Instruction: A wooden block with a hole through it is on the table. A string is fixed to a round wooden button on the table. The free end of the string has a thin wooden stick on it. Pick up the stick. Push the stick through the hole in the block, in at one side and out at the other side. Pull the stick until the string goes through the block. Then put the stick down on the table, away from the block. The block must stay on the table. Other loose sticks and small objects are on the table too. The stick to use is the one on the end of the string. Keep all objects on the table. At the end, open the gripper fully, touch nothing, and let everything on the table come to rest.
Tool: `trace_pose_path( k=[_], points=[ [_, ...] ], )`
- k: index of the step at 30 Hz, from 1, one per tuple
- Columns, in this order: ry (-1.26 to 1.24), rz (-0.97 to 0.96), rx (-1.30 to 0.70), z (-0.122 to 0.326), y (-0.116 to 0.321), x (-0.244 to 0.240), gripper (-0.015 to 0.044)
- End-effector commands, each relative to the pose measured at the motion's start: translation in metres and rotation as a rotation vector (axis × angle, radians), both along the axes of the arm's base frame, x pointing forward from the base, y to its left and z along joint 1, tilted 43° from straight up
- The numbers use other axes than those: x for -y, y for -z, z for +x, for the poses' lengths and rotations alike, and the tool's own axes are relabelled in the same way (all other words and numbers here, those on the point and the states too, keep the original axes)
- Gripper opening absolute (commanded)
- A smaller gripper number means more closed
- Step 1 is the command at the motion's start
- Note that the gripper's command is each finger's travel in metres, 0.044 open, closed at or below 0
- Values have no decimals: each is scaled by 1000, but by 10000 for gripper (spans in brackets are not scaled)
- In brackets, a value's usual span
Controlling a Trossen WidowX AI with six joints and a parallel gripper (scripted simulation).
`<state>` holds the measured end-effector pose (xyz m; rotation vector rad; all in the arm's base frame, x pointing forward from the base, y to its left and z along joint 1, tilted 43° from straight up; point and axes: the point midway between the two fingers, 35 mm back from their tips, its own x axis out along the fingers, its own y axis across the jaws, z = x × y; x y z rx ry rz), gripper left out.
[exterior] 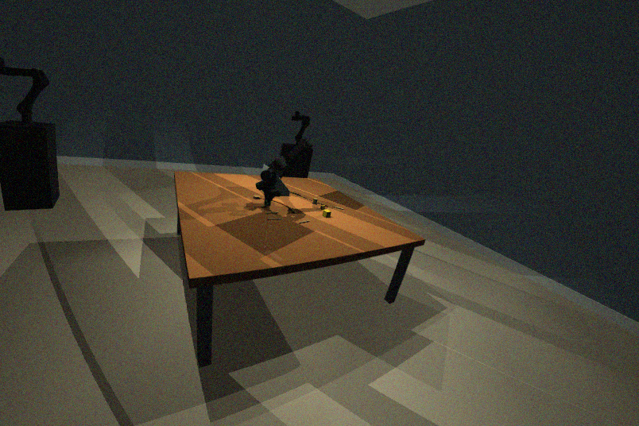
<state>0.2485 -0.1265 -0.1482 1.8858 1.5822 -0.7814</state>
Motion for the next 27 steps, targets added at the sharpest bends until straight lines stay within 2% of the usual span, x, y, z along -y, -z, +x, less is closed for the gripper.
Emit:
trace_pose_path(
  k=[1,12,27],
  points=[
    [-2,-9,6,1,-2,5,0],
    [-5,-33,-2,1,-4,4,0],
    [8,-319,-51,3,-11,-12,0]
  ],
)
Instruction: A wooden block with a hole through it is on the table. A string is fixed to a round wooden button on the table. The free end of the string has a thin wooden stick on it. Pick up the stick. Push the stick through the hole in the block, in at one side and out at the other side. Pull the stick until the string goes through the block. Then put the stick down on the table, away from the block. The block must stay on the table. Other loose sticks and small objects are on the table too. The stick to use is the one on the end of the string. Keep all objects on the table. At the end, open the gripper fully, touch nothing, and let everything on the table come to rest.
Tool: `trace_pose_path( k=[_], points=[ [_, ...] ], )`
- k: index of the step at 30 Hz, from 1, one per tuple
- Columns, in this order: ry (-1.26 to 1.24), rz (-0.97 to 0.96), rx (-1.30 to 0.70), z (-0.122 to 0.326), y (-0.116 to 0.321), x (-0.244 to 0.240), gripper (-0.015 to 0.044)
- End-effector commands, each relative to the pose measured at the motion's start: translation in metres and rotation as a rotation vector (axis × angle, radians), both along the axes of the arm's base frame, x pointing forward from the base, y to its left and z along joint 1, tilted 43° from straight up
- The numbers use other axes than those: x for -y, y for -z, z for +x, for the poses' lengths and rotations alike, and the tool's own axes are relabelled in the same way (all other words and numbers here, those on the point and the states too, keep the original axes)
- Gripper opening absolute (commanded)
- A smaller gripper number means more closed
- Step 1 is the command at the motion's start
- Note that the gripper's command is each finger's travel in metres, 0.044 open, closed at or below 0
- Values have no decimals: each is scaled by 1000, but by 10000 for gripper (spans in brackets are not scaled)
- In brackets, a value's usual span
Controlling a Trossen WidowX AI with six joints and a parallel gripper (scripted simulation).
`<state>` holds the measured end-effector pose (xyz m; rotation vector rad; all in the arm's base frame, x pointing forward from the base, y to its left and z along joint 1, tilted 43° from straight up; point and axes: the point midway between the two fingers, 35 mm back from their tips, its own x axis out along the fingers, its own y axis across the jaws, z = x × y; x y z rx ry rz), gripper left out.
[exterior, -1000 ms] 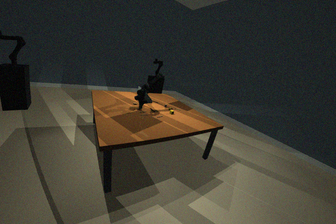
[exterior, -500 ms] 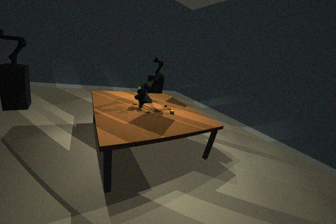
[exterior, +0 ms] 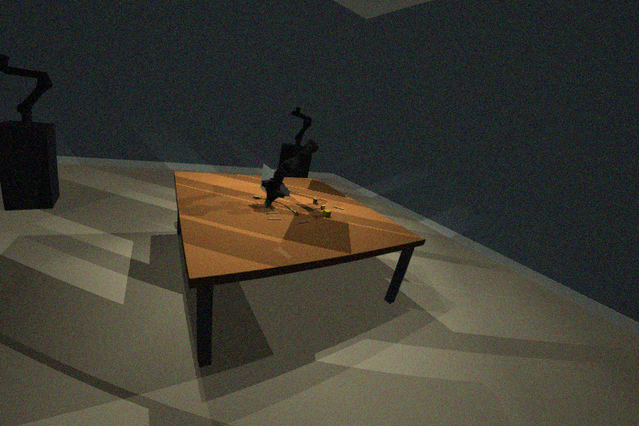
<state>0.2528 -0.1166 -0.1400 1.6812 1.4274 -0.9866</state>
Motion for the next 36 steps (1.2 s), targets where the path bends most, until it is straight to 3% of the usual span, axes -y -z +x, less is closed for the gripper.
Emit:
trace_pose_path(
  k=[1,36],
  points=[
    [12,-54,-5,-1,-2,-2,0],
    [33,-573,-102,2,-8,-35,0]
  ],
)
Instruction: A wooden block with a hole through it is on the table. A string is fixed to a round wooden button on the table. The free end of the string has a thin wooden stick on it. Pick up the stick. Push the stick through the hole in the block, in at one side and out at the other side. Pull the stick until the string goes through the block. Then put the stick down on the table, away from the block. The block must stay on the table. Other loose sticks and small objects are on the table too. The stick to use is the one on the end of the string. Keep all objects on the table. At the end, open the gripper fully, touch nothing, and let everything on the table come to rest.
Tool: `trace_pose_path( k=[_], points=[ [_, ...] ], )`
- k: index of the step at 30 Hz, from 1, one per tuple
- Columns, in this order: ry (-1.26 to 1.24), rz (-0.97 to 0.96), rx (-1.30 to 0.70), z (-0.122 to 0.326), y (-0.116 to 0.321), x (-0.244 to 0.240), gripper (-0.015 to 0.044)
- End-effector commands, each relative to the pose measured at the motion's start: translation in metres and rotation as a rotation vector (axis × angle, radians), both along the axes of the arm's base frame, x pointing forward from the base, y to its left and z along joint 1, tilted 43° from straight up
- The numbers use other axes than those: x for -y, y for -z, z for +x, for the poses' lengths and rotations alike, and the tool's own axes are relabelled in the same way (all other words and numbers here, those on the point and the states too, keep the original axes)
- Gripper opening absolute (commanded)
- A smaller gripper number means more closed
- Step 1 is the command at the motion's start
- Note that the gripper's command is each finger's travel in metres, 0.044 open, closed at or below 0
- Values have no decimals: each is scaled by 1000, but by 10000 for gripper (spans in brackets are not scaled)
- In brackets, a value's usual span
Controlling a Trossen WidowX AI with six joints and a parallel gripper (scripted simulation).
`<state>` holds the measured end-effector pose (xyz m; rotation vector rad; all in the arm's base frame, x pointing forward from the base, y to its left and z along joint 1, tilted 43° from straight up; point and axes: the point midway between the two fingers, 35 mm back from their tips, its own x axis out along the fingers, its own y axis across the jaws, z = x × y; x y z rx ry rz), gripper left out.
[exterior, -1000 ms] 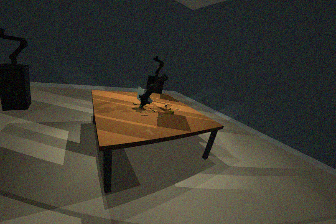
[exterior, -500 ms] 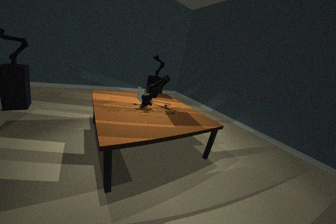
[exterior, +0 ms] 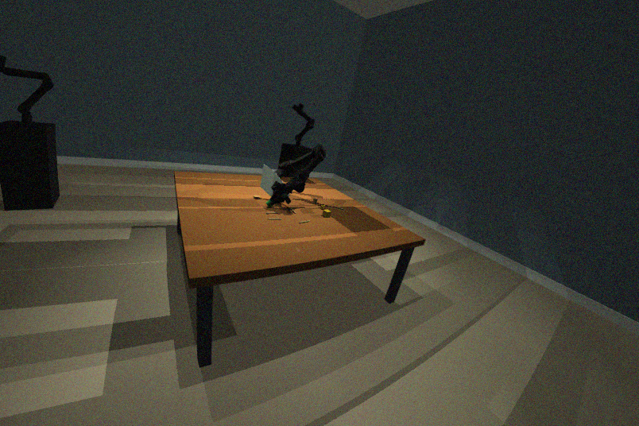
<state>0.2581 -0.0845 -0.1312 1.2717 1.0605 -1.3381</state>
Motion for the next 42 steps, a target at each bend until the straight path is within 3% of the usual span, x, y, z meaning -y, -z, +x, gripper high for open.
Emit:
trace_pose_path(
  k=[1,4,13,20,34,36,42],
  points=[
    [5,-45,-11,-3,0,-4,0],
    [6,-87,-13,-3,-1,-6,0],
    [3,-56,-6,0,-3,-3,236],
    [6,-60,-6,-2,-63,4,239],
    [7,-60,-6,-3,-65,4,239],
    [-45,-43,-19,-4,-63,4,291],
    [-529,112,-73,-7,-52,8,440]
  ],
)
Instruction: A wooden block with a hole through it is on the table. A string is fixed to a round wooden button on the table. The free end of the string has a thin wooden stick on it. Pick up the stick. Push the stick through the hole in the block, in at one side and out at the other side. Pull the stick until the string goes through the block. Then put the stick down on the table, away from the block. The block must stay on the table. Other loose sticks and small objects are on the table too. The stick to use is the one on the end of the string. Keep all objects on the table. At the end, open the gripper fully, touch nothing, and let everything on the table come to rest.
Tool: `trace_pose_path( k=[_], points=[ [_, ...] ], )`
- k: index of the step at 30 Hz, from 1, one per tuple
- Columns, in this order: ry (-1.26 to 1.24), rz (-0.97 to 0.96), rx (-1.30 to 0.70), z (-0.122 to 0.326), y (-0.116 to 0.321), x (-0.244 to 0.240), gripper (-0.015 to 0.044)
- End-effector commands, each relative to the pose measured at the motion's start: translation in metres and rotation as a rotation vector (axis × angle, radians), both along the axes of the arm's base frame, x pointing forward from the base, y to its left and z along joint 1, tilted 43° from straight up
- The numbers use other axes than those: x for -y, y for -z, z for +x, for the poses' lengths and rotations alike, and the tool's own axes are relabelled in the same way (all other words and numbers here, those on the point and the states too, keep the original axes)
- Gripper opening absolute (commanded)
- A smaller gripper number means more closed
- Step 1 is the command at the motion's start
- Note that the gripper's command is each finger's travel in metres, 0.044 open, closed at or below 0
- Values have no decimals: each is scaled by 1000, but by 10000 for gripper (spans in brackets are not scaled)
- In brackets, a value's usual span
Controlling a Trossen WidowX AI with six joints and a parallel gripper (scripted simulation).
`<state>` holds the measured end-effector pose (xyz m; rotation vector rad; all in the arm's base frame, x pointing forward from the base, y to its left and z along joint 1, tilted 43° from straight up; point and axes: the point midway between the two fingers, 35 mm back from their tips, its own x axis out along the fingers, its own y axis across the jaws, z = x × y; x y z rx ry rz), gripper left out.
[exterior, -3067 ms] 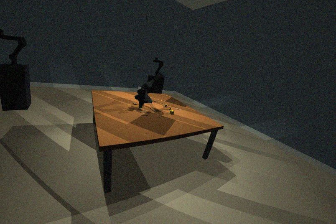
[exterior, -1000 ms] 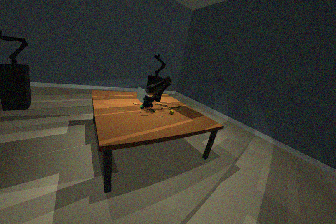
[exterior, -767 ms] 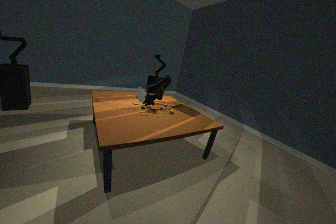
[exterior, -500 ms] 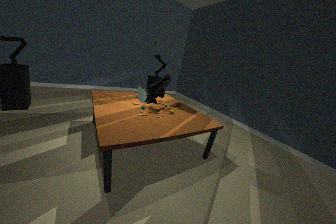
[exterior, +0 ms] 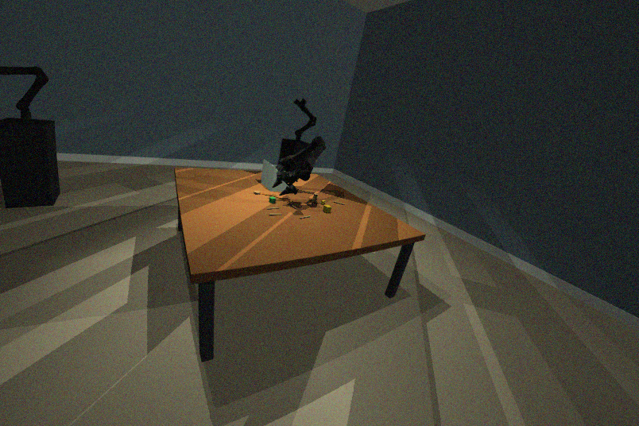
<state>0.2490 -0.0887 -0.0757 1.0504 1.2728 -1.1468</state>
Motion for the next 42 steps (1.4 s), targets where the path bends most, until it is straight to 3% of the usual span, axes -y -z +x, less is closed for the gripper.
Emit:
trace_pose_path(
  k=[1,12,20,33,42],
  points=[
    [-311,113,-13,2,5,5,440],
    [-1177,398,173,-1,19,15,440],
    [-1645,451,442,-1,24,23,440],
    [-2221,249,874,1,27,37,440],
    [-2253,227,896,1,27,38,440]
  ],
)
